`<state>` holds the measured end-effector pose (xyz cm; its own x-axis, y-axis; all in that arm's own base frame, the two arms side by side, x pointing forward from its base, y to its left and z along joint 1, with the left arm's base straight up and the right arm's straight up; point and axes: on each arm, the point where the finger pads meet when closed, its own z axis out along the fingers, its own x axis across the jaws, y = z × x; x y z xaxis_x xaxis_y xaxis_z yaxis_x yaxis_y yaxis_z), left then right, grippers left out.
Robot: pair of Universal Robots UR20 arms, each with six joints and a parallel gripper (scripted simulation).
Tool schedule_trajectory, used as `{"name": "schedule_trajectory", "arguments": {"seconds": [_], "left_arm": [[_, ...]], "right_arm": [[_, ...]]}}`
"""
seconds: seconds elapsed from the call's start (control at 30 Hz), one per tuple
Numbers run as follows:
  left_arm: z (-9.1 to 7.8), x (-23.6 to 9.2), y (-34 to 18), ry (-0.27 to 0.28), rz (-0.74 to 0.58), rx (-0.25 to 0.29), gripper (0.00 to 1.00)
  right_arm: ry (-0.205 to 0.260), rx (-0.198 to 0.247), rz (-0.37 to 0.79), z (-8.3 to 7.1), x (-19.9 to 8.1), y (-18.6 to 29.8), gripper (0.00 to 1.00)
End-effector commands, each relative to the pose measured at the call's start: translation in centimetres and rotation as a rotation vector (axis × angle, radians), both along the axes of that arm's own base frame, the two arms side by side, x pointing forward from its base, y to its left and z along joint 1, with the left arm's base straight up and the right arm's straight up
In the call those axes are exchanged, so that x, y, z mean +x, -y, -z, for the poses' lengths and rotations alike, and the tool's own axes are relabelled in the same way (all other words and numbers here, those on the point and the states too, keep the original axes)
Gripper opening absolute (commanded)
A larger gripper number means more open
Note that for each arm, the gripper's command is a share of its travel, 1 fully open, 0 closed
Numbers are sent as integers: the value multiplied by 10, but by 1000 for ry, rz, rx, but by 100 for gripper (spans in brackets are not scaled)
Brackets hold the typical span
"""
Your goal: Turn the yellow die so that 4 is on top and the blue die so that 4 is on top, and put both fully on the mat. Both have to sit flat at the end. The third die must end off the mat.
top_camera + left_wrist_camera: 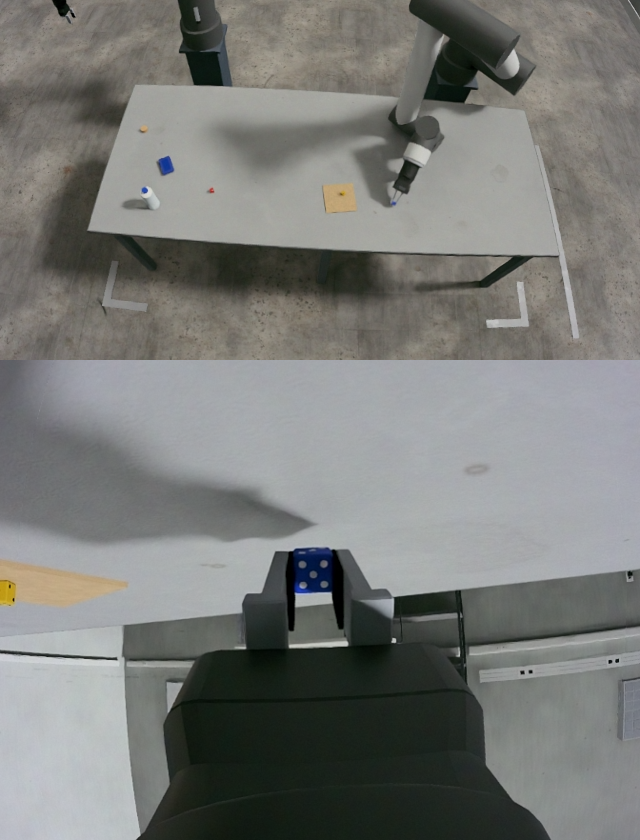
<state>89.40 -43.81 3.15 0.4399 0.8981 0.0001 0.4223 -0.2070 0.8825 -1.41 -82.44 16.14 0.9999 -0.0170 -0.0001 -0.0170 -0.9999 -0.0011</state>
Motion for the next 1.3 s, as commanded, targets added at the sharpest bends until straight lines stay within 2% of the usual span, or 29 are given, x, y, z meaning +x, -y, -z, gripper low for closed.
{"name": "schedule_trajectory", "arguments": {"seconds": [0.0,0.7,1.27], "left_arm": [[0,0,0,1,0,-1,34],[0,0,0,1,0,-1,34],[9,0,0,1,0,-1,34]], "right_arm": [[0,-1,0,-1,0,0,100],[0,-1,0,-1,0,0,100],[0,-1,0,-1,0,0,100]]}}
